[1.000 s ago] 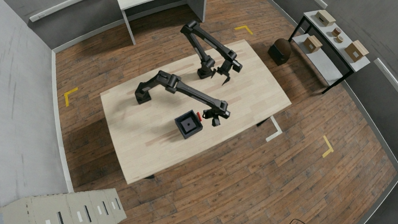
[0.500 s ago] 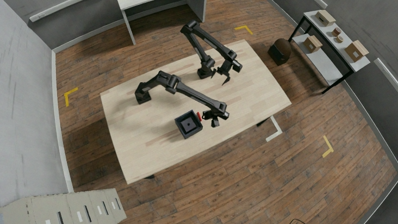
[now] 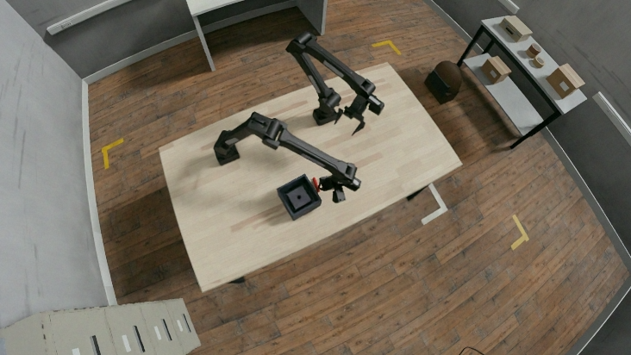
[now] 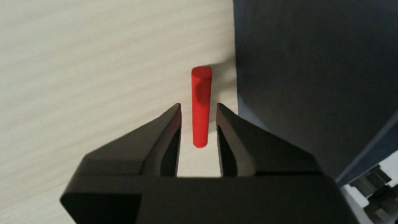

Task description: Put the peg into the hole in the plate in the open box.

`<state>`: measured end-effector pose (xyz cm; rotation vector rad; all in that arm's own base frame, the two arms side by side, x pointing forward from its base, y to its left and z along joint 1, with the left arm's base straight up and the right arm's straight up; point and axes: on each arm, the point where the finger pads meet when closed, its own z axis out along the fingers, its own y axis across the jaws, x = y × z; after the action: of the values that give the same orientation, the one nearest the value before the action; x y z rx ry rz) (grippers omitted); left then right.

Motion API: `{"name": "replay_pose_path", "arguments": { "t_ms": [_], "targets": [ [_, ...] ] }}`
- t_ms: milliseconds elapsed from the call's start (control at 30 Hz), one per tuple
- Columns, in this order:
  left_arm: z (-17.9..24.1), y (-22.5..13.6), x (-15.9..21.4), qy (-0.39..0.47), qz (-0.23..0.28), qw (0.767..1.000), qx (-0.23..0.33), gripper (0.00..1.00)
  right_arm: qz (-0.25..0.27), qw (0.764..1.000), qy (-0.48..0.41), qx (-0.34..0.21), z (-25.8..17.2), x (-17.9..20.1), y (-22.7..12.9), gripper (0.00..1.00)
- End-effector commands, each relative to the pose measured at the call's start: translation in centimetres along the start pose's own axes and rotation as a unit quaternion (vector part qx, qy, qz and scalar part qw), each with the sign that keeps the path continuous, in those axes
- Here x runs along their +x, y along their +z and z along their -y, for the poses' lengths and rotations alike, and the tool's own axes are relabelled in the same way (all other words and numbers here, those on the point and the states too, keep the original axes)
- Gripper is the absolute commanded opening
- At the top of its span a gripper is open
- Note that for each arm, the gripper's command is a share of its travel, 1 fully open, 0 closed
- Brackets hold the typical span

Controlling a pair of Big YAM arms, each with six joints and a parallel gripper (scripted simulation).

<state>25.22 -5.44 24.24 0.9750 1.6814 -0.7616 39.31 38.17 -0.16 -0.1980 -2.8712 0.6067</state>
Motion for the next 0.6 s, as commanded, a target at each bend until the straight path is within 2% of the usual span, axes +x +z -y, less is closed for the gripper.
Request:
{"name": "replay_pose_path", "arguments": {
  "t_ms": [0, 200, 567],
  "targets": [
    [-1.0, -0.5, -1.7, 0.028, 0.002, 1.000, -0.007, 1.00, 0.010, 1.000, 0.010, -0.015, 0.6, -0.8, -1.0, 0.25],
    [-1.0, -0.5, -1.7, 0.028, 0.002, 1.000, -0.007, 1.00, 0.014, 1.000, 0.010, -0.021, 0.3, -1.1, -1.0, 0.25],
    [-1.0, -0.5, -1.7, 0.028, 0.002, 1.000, -0.007, 1.00, 0.003, 1.000, 0.004, -0.006, 0.4, -0.8, 2.4, 0.25]
  ]
}}
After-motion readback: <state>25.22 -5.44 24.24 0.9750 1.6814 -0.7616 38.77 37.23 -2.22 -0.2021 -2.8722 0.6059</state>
